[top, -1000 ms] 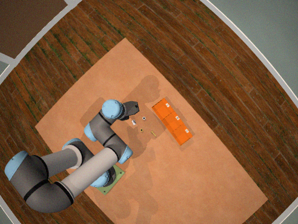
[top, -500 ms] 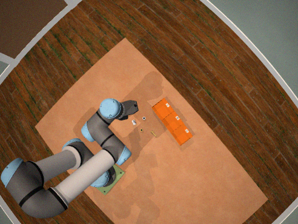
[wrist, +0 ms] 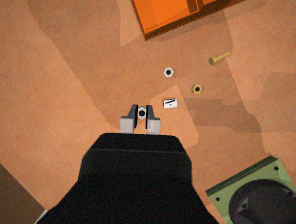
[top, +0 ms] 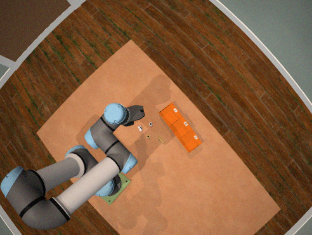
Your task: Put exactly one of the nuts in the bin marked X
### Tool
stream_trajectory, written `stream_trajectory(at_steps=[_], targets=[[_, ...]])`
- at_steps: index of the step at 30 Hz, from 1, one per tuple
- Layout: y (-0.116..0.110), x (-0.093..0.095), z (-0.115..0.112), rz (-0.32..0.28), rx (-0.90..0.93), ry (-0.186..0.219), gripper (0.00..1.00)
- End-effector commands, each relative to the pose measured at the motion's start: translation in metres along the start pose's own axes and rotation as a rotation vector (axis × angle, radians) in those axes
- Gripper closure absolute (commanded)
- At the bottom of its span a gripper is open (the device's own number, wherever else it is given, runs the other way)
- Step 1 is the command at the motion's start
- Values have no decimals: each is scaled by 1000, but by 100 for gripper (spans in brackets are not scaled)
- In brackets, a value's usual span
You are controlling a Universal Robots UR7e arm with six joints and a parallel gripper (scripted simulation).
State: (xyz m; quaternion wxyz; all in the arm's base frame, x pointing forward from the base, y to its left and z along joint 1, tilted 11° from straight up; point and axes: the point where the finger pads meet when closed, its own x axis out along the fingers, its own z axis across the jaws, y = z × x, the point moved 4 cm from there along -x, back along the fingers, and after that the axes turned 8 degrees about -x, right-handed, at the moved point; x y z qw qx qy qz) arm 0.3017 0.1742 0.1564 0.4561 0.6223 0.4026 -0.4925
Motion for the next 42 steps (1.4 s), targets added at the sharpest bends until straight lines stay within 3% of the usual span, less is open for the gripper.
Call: stream_trajectory(at_steps=[1,4,16,21,34,42], targets=[[0,-3,0,1,0,1,66],[6,-3,1,1,0,1,66],[75,-3,22,2,0,1,66],[79,-3,23,2,0,1,66],[153,-3,44,3,442,5,66],[155,-3,45,3,660,8,66]])
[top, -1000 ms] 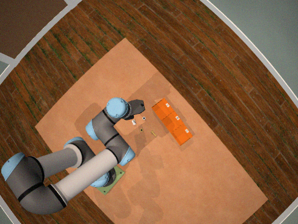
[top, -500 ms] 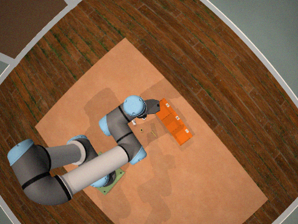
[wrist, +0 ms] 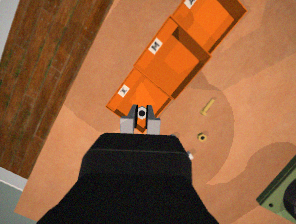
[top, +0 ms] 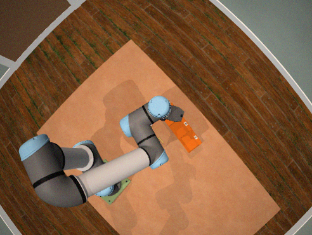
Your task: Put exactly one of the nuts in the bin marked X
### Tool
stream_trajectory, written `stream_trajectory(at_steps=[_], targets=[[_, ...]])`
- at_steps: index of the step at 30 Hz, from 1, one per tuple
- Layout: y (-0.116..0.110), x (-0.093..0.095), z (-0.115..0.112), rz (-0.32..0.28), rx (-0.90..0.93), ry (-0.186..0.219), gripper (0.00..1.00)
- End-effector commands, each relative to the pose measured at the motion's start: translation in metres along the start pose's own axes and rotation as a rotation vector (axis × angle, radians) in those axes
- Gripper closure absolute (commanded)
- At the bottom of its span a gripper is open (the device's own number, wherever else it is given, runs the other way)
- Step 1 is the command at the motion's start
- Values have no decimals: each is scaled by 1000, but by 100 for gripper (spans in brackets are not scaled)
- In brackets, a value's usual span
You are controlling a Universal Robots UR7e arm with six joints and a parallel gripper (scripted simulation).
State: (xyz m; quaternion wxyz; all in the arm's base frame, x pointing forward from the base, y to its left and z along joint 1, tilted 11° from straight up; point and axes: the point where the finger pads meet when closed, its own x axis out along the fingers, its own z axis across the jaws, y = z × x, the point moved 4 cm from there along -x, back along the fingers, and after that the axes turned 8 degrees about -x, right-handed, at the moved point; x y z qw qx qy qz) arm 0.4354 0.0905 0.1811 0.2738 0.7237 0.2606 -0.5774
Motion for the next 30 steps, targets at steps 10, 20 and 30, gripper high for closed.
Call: stream_trajectory(at_steps=[10,20,30], targets=[[2,0,-1,1,419,-2,66],[2,0,-2,6,616,-9,66],[2,0,-2,6,616,-9,66]])
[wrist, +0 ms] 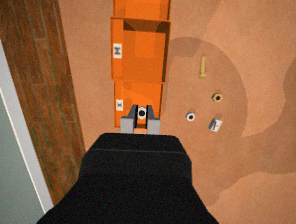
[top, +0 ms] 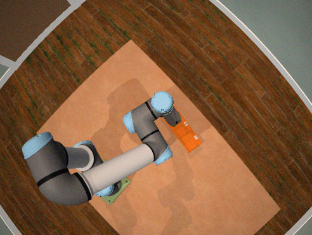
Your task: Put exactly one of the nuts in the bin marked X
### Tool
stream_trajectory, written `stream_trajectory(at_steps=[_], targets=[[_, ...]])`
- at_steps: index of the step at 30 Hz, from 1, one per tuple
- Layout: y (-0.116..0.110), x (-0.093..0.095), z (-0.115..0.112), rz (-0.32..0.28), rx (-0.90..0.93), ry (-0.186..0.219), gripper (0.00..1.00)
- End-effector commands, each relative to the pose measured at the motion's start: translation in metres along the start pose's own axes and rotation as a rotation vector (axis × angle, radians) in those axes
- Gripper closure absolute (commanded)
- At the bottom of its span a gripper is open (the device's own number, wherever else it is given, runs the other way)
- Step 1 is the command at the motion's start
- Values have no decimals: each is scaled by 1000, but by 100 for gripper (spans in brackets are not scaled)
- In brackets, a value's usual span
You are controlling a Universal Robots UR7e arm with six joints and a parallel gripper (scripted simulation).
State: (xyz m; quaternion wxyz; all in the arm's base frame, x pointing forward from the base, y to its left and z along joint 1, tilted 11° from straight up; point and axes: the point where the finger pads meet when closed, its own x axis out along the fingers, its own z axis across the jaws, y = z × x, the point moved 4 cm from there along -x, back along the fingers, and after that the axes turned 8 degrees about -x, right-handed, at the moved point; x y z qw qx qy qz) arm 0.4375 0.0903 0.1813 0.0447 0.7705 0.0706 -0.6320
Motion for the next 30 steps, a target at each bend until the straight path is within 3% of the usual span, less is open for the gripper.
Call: stream_trajectory(at_steps=[1,5,30], targets=[[0,0,0,1,1,1,66],[0,0,0,1,1,1,66],[0,46,0,1,1,1,66]])
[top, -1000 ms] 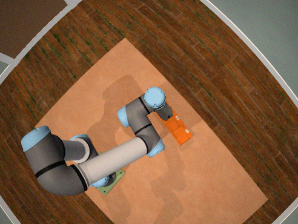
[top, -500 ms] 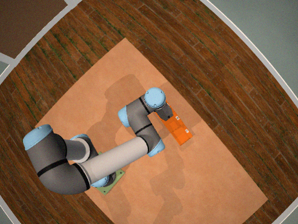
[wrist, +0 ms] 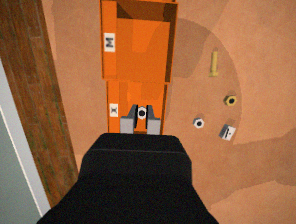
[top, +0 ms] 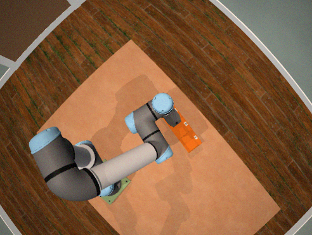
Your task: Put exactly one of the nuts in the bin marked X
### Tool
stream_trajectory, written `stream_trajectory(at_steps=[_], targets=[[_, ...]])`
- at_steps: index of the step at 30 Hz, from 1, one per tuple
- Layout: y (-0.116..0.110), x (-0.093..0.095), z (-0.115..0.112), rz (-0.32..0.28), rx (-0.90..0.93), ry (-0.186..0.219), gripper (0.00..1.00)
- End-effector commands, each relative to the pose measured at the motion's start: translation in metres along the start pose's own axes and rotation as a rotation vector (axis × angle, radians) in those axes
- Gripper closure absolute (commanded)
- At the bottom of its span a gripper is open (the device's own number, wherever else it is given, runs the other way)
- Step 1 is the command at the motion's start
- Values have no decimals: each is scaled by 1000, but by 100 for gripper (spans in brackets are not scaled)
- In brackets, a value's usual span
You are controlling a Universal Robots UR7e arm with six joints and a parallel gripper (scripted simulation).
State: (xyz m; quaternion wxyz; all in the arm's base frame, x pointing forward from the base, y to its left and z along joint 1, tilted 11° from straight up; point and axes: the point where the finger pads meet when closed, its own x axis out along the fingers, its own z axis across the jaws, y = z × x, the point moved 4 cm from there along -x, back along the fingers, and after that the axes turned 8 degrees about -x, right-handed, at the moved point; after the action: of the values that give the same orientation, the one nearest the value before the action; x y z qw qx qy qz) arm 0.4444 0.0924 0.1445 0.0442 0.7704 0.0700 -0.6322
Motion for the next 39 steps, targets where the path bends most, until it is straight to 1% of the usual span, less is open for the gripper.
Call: stream_trajectory(at_steps=[1,5,17,18,35,39], targets=[[0,10,-1,0,0,2,66],[0,13,-1,0,0,2,66],[0,13,-1,0,0,1,66],[0,13,-1,0,0,2,36],[0,13,-1,0,0,2,36],[0,11,-1,0,0,2,36]])
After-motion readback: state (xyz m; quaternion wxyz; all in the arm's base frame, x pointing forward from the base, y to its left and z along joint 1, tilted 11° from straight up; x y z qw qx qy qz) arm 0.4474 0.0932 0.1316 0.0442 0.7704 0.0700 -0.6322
